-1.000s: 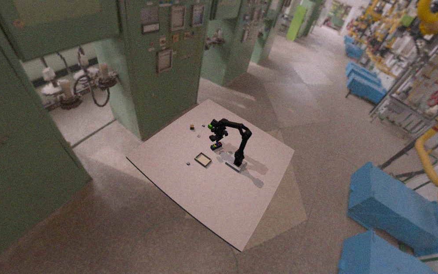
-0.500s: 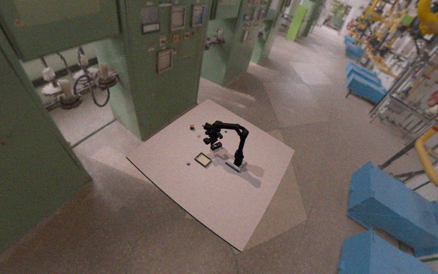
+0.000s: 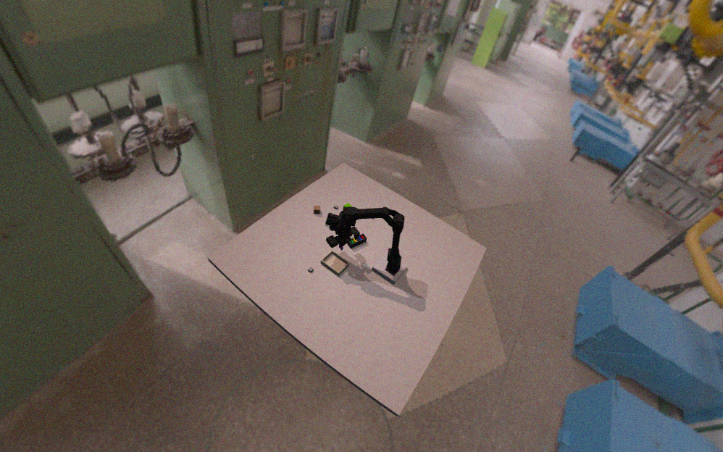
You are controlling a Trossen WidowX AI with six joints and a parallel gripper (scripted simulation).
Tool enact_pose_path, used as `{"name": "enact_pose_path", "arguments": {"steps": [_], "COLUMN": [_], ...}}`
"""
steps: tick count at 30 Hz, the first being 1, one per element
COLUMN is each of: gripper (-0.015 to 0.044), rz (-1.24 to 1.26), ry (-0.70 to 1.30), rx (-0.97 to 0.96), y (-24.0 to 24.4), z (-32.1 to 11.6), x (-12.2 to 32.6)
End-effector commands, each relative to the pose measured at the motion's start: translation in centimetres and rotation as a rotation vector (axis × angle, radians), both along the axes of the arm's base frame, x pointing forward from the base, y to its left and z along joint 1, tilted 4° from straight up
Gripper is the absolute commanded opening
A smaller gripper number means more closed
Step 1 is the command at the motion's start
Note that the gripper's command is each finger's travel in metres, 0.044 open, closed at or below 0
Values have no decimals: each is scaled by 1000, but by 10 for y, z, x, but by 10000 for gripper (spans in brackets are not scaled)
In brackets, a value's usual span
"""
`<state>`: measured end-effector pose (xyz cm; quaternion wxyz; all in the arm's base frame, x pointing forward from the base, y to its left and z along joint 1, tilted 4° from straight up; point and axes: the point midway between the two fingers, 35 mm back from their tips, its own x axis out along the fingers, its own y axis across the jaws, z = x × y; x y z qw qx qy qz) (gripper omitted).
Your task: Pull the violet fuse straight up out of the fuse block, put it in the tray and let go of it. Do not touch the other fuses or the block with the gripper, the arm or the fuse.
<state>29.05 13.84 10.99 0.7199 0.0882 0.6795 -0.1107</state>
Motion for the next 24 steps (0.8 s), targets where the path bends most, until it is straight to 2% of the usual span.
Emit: {"name": "enact_pose_path", "arguments": {"steps": [1,8,24], "gripper": [0,0,0], "rz": [-2,-2,-2], "ry": [5,5,5], "rx": [-3,-2,-2], "y": [25,60,61], "z": [-3,-6,-23], "x": [-7,-20,-19]}}
